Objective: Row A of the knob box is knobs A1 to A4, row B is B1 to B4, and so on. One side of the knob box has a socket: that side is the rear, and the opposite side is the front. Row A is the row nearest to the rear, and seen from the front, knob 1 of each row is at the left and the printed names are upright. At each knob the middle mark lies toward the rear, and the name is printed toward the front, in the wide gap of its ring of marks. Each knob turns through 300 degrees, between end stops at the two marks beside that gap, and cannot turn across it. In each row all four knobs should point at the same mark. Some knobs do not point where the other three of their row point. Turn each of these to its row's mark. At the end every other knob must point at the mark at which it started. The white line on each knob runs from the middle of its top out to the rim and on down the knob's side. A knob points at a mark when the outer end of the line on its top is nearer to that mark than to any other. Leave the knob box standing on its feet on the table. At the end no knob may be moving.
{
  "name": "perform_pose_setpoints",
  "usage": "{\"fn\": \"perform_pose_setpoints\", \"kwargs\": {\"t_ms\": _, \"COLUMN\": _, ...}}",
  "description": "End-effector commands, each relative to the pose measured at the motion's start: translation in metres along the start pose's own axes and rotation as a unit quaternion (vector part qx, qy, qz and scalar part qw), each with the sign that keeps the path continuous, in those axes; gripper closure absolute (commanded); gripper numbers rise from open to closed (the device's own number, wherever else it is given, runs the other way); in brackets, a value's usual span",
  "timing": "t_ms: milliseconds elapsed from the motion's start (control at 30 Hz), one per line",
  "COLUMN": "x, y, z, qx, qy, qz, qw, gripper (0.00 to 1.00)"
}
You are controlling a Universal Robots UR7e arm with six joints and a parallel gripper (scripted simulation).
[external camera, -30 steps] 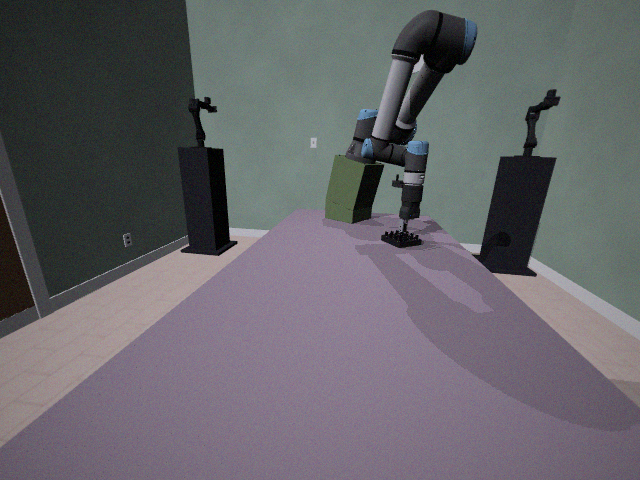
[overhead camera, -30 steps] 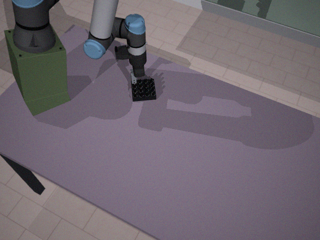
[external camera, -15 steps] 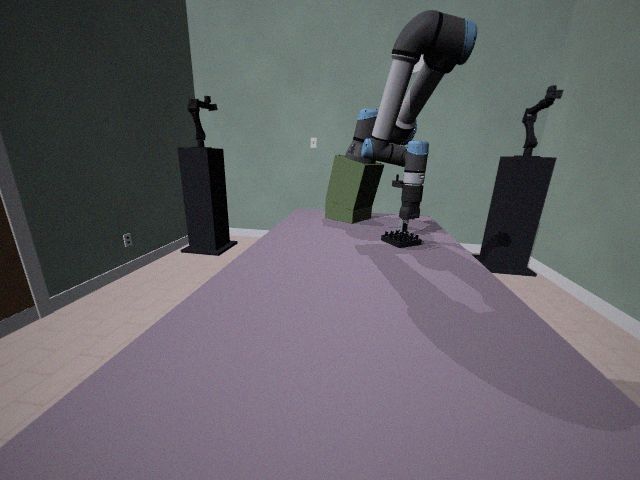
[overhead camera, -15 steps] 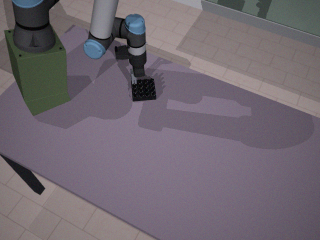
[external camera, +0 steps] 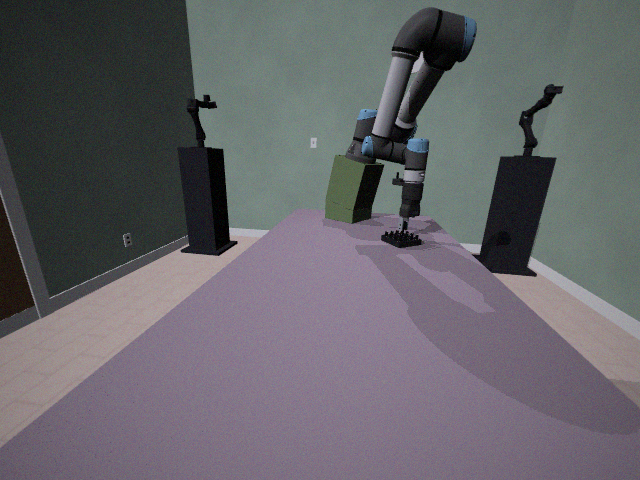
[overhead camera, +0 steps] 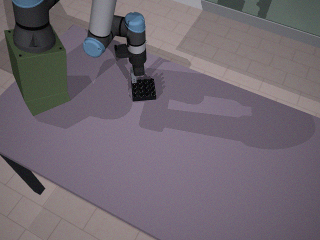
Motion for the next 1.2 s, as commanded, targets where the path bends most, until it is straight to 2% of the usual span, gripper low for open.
{"fn": "perform_pose_setpoints", "kwargs": {"t_ms": 0, "x": -0.001, "y": 0.012, "z": 0.0, "qx": 0.0, "qy": 0.0, "qz": -0.001, "qw": 1.0, "gripper": 0.54}}
{"fn": "perform_pose_setpoints", "kwargs": {"t_ms": 333, "x": -0.001, "y": 0.029, "z": 0.0, "qx": 0.0, "qy": 0.0, "qz": -0.001, "qw": 1.0, "gripper": 0.54}}
{"fn": "perform_pose_setpoints", "kwargs": {"t_ms": 867, "x": -0.001, "y": 0.03, "z": -0.001, "qx": 0.0, "qy": 0.0, "qz": -0.001, "qw": 1.0, "gripper": 0.54}}
{"fn": "perform_pose_setpoints", "kwargs": {"t_ms": 933, "x": -0.008, "y": 0.034, "z": -0.01, "qx": 0.0, "qy": -0.009, "qz": -0.001, "qw": 1.0, "gripper": 0.54}}
{"fn": "perform_pose_setpoints", "kwargs": {"t_ms": 1067, "x": -0.03, "y": 0.049, "z": -0.046, "qx": 0.0, "qy": -0.039, "qz": -0.001, "qw": 0.999, "gripper": 0.54}}
{"fn": "perform_pose_setpoints", "kwargs": {"t_ms": 1167, "x": -0.033, "y": 0.05, "z": -0.05, "qx": 0.0, "qy": -0.042, "qz": -0.001, "qw": 0.999, "gripper": 0.54}}
Point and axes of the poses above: the point where the finger pads meet when closed, its own y axis back along the fingers, its own z axis across the jaws, x = y × z, the point moved 8 cm from there along y, back along the fingers, and after that the axes turned 11 degrees about -y, right-handed, at the moved point
